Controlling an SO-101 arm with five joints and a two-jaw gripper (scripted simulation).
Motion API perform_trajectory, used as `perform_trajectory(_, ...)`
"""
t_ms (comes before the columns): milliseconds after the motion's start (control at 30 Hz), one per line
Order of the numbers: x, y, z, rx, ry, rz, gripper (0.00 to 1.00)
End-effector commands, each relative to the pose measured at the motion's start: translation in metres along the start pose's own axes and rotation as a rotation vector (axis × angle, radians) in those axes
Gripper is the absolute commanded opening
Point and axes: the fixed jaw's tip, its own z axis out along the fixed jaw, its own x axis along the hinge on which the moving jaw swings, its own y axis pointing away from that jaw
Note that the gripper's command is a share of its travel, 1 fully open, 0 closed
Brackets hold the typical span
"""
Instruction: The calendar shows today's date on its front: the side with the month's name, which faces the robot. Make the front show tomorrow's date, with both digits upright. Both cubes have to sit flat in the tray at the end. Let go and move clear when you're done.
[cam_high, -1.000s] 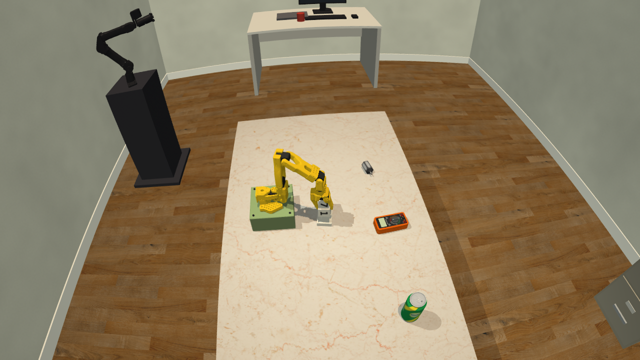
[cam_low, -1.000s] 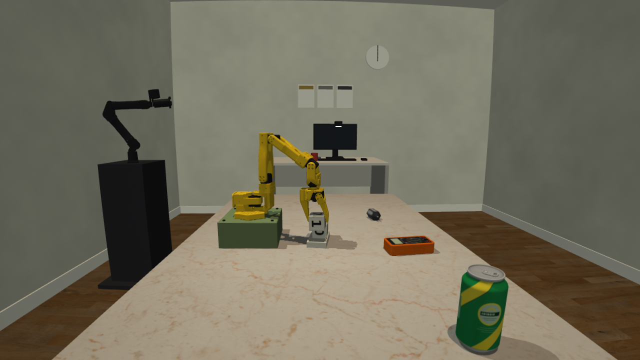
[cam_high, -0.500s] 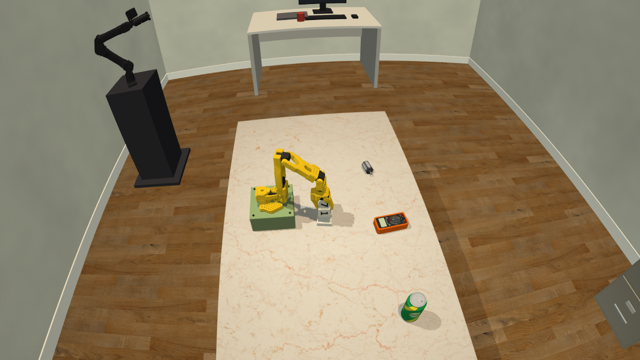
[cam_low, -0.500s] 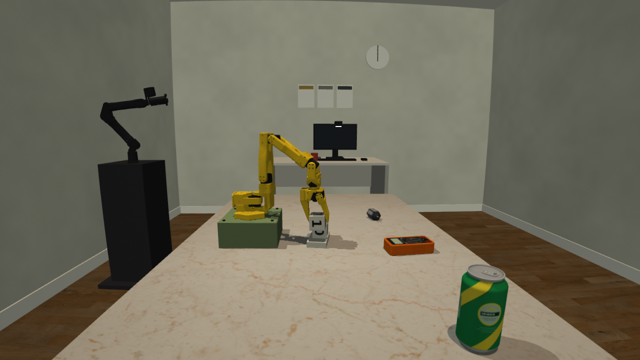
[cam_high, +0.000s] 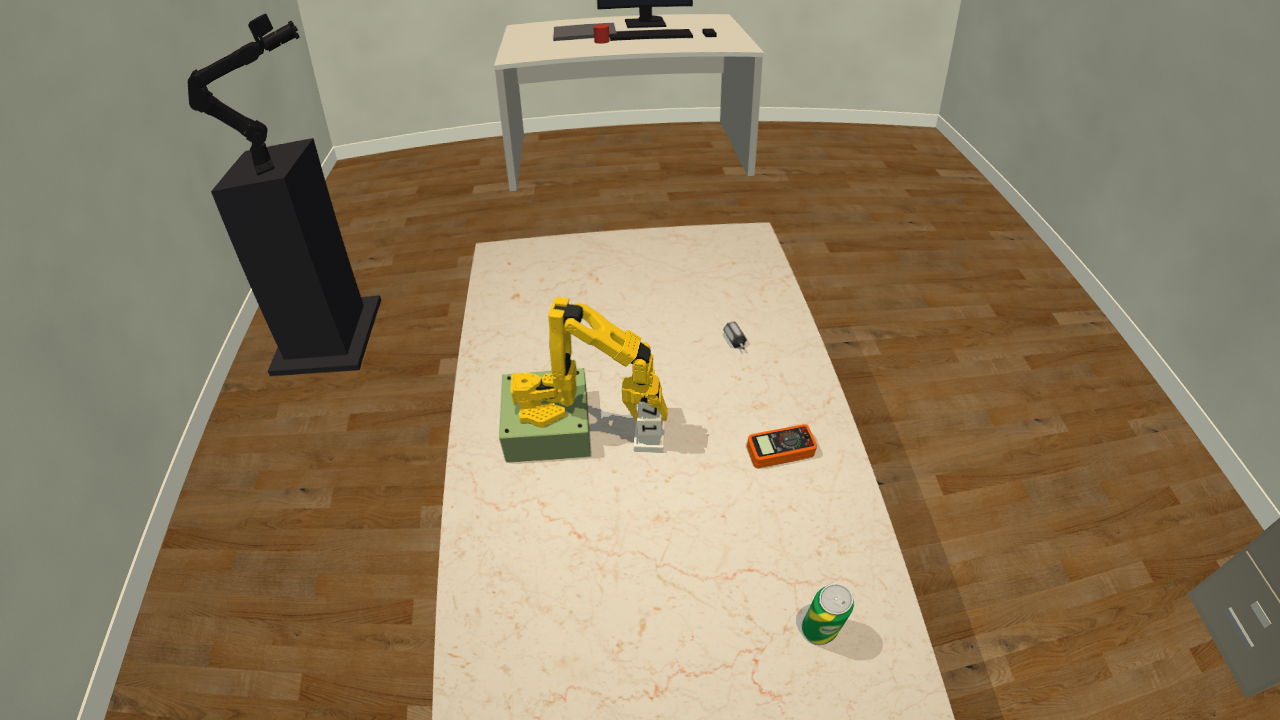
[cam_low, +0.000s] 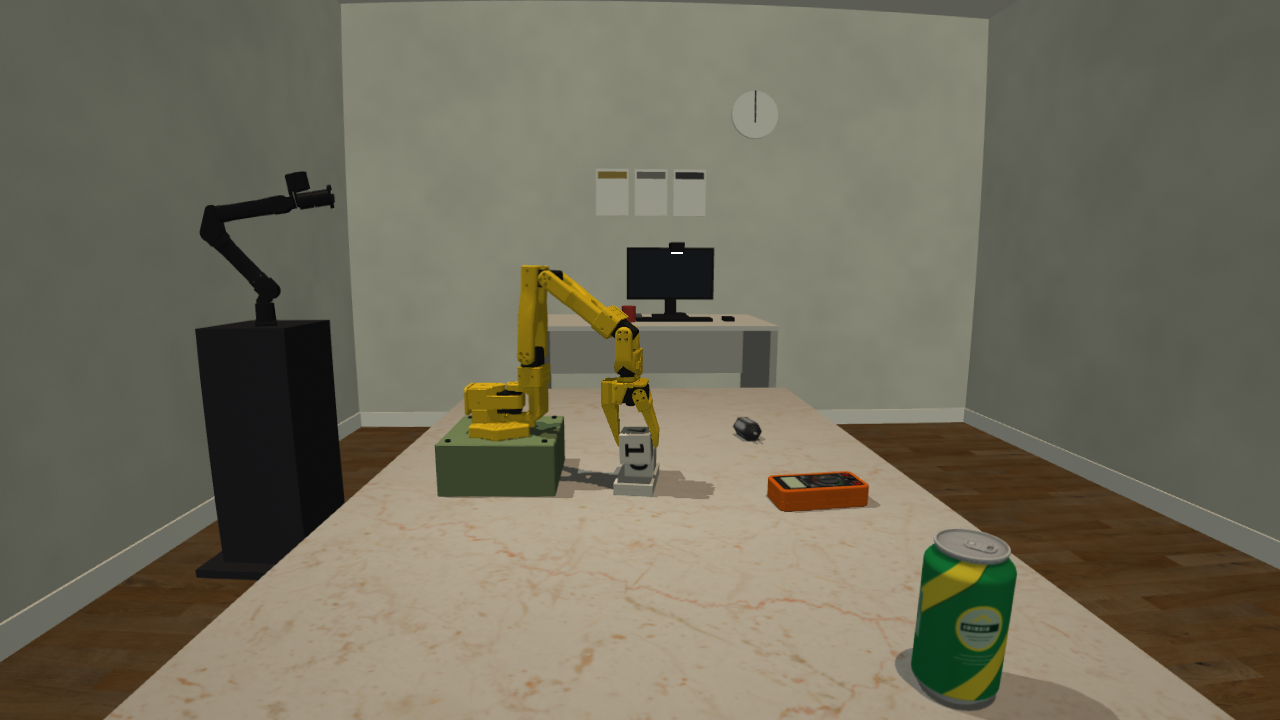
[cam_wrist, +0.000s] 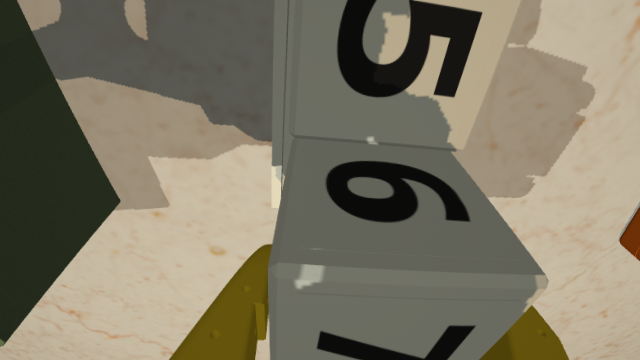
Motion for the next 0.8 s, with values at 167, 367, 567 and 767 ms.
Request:
perform_trajectory(167,-0.0014,0.0013,0.0042,-0.005,-0.002,0.003,0.00)
perform_trajectory(367,-0.0013,0.0021,0.0075,-0.005,-0.002,0.003,0.00)
perform_trajectory(567,-0.0013,0.0022,0.0077,-0.005,-0.002,0.003,0.00)
perform_trajectory(767,-0.0013,0.0031,0.0110,-0.005,-0.002,0.003,0.00)
